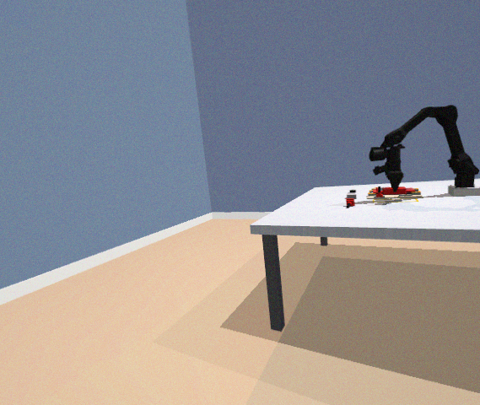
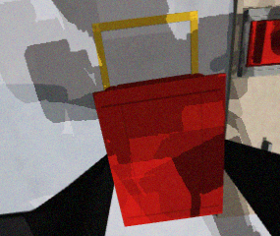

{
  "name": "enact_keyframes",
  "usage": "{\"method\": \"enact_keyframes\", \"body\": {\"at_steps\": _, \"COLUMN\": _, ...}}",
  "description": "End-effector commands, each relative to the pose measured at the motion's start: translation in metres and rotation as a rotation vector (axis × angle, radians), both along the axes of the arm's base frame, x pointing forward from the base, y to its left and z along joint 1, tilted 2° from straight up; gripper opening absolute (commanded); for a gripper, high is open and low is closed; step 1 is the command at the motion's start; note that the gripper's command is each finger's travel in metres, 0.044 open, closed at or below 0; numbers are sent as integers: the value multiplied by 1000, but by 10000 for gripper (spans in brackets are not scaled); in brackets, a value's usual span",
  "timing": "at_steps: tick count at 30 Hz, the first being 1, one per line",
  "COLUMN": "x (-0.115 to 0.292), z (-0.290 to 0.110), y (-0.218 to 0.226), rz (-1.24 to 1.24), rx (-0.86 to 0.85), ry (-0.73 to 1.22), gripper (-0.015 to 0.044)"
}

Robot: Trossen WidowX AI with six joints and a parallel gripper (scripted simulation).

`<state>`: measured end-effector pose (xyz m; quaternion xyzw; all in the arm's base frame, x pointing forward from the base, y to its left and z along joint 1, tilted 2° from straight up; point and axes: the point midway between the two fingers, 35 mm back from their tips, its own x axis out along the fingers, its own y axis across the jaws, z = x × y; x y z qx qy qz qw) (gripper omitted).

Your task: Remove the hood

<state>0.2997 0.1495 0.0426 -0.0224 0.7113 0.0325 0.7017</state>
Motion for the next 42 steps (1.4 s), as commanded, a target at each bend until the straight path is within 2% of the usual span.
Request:
{"method": "enact_keyframes", "body": {"at_steps": 1, "x": 0, "z": -3, "y": 1, "rz": -6, "rx": 3, "ry": 1, "gripper": 0}}
{"method": "enact_keyframes", "body": {"at_steps": 42, "x": -2, "z": -27, "y": 0, "rz": -6, "rx": 3, "ry": 1, "gripper": 0}}
